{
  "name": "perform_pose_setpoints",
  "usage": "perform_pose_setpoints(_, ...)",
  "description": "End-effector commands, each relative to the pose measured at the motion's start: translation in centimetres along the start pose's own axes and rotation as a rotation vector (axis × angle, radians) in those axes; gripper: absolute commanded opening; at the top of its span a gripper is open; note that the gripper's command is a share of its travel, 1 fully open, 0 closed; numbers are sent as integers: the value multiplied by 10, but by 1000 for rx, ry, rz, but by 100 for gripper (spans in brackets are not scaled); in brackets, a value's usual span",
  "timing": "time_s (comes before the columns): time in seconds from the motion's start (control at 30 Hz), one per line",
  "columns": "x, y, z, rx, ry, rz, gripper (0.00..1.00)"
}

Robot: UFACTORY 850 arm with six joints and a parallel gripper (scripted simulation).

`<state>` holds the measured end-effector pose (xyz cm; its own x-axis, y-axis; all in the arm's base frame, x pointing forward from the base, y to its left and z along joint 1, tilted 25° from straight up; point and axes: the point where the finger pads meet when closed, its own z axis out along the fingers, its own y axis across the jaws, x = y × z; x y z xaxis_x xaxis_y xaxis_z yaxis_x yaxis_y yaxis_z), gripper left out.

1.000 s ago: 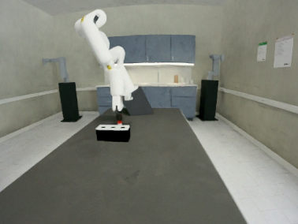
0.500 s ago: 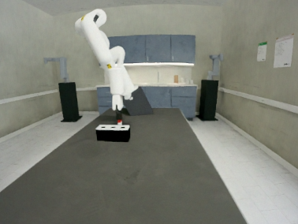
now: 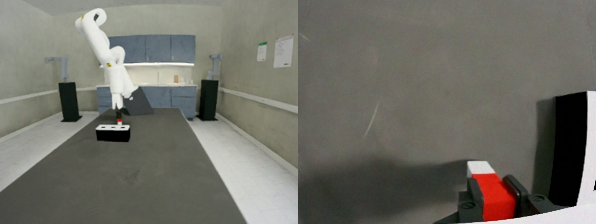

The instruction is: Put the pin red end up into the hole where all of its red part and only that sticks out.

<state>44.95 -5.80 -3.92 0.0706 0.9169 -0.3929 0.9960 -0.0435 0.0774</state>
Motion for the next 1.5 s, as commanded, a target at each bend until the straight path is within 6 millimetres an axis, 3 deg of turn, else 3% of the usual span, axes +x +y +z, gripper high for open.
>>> perform_pose_setpoints(0.0,1,0,-15,-1,0,0,0)
perform_pose_setpoints(0.5,1,0,-15,-1,0,0,0)
perform_pose_setpoints(0.53,1,-1,-30,-2,0,0,0)
perform_pose_setpoints(1.07,1,-1,-30,-2,0,0,0)
perform_pose_setpoints(1.1,2,-4,-100,-2,0,0,0)
perform_pose_setpoints(1.2,2,-5,-106,-2,0,0,0)
perform_pose_setpoints(1.3,2,-6,-130,-2,0,0,0)
perform_pose_setpoints(1.47,2,-6,-130,-2,0,0,0)
